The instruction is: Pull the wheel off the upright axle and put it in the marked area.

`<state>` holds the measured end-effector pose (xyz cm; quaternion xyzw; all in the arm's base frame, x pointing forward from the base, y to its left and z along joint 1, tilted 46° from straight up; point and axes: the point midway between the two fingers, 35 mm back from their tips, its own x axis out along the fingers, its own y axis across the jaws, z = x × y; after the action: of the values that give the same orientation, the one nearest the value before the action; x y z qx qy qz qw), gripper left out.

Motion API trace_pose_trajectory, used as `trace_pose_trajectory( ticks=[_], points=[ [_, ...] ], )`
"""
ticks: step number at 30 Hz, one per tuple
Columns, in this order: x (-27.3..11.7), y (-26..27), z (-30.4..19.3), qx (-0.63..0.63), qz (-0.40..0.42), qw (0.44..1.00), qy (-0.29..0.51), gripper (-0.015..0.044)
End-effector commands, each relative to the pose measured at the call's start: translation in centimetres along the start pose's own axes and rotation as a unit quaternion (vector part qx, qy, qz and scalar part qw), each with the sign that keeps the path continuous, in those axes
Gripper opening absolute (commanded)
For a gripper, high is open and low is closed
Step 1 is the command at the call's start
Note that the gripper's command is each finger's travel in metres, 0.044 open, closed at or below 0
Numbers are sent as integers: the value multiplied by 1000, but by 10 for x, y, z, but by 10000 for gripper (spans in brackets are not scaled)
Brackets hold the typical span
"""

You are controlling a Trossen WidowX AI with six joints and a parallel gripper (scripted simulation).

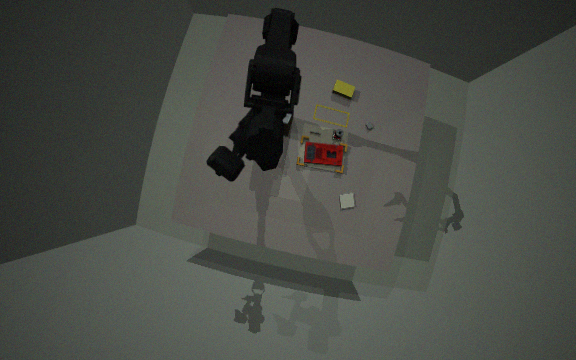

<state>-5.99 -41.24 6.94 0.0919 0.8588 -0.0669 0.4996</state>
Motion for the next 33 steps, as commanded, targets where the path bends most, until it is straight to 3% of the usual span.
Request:
trace_pose_trajectory(
  ticks=[1,4,18,33],
  points=[
    [0,0,2,2,0,1000,-2,374],
    [-7,7,24,29,-2,999,-23,300],
    [-45,70,150,182,44,972,-142,300],
    [-84,181,254,319,181,909,-197,300]
  ],
)
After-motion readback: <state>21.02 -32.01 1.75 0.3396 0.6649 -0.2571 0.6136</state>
